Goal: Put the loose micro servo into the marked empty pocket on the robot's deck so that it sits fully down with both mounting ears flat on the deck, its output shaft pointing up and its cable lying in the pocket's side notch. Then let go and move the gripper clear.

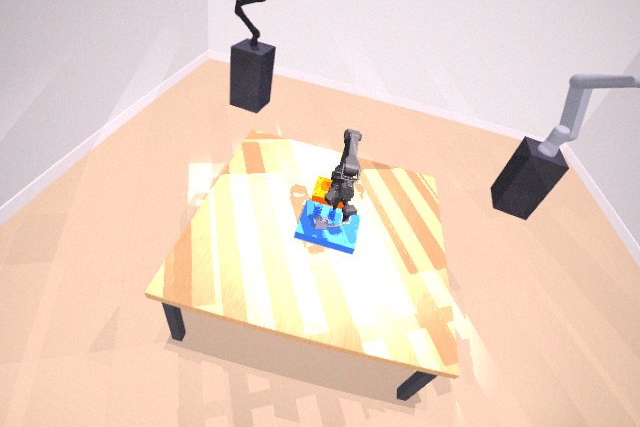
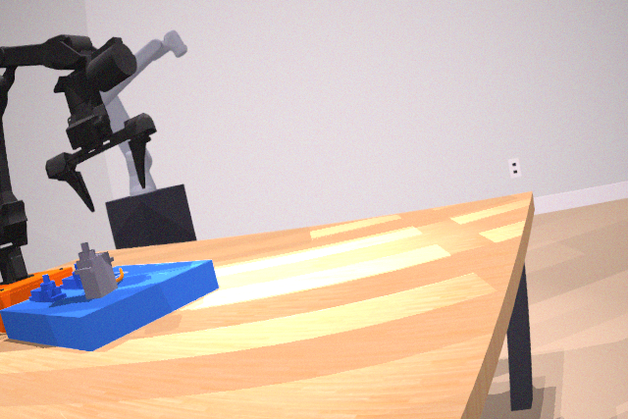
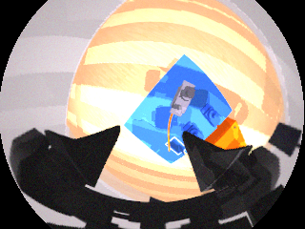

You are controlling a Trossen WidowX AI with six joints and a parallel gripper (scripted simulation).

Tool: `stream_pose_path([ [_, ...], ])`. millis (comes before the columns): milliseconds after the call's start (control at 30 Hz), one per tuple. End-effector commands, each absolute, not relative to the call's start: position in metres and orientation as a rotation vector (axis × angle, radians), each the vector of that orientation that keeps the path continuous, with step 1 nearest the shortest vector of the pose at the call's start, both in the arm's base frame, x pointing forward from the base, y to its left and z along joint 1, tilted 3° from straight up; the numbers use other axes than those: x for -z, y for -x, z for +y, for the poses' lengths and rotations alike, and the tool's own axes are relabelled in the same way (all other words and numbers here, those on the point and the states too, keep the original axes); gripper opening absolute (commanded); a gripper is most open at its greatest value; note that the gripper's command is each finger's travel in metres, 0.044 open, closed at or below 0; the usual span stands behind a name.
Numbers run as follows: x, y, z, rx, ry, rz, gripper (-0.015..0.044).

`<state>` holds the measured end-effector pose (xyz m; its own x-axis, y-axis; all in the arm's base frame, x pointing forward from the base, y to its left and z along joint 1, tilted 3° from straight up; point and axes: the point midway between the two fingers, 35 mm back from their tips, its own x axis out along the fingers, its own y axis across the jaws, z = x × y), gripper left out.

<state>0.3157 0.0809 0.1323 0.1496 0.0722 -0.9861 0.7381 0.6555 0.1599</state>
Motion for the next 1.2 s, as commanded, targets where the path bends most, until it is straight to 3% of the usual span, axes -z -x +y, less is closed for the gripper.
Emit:
stream_pose_path([
  [0, -0.118, -0.313, 0.061, 0.682, -0.792, 1.382, 0.044],
  [233, -0.101, -0.306, 0.027, 0.893, -0.871, 1.407, 0.044],
  [1167, -0.057, -0.306, 0.026, 0.899, -0.873, 1.407, 0.044],
])
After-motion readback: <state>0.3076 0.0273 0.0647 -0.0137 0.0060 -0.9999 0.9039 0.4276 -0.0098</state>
